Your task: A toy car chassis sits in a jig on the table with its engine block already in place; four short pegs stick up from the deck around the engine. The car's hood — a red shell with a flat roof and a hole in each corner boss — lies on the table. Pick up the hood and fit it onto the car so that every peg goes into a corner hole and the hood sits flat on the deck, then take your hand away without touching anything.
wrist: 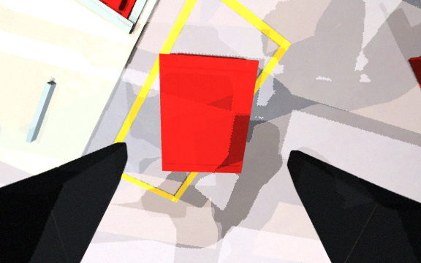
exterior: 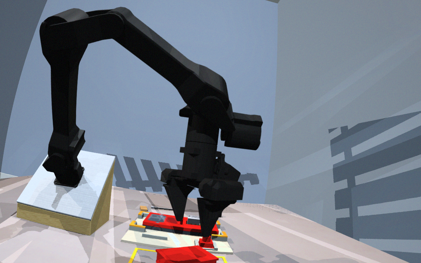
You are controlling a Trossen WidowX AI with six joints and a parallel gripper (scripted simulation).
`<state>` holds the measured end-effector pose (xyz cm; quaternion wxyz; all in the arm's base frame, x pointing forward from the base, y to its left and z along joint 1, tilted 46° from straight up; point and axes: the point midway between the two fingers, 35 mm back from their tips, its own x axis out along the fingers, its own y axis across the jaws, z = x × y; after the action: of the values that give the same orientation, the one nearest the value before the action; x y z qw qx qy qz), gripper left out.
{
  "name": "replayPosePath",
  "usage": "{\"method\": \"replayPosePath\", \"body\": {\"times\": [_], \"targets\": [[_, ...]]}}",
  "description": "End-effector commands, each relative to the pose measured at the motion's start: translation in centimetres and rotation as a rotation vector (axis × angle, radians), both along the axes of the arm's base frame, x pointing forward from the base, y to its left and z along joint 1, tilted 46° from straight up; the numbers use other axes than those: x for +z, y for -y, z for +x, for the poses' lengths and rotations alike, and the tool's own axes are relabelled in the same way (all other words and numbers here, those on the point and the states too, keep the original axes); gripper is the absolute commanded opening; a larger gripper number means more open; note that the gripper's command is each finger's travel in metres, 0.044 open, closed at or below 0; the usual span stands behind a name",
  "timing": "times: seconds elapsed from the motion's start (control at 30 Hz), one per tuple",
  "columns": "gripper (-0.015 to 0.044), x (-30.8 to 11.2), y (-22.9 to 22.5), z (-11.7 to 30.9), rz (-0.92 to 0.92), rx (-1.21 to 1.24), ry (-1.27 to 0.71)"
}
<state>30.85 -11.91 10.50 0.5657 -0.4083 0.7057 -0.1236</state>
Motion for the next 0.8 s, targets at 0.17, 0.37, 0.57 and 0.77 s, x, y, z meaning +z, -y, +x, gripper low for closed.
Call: {"method": "replayPosePath", "body": {"times": [0.17, 0.37, 0.57, 0.77], "targets": [[0.044, -0.6, 0.6, -0.1, -0.004, -0.001, -0.01], [0.044, -0.9, 0.9, -0.1, -0.004, -0.001, -0.01], [0.044, -1.2, 1.2, -0.1, -0.004, -0.001, -0.01], [0.044, -1.4, 1.5, -0.1, -0.004, -0.001, -0.01]]}}
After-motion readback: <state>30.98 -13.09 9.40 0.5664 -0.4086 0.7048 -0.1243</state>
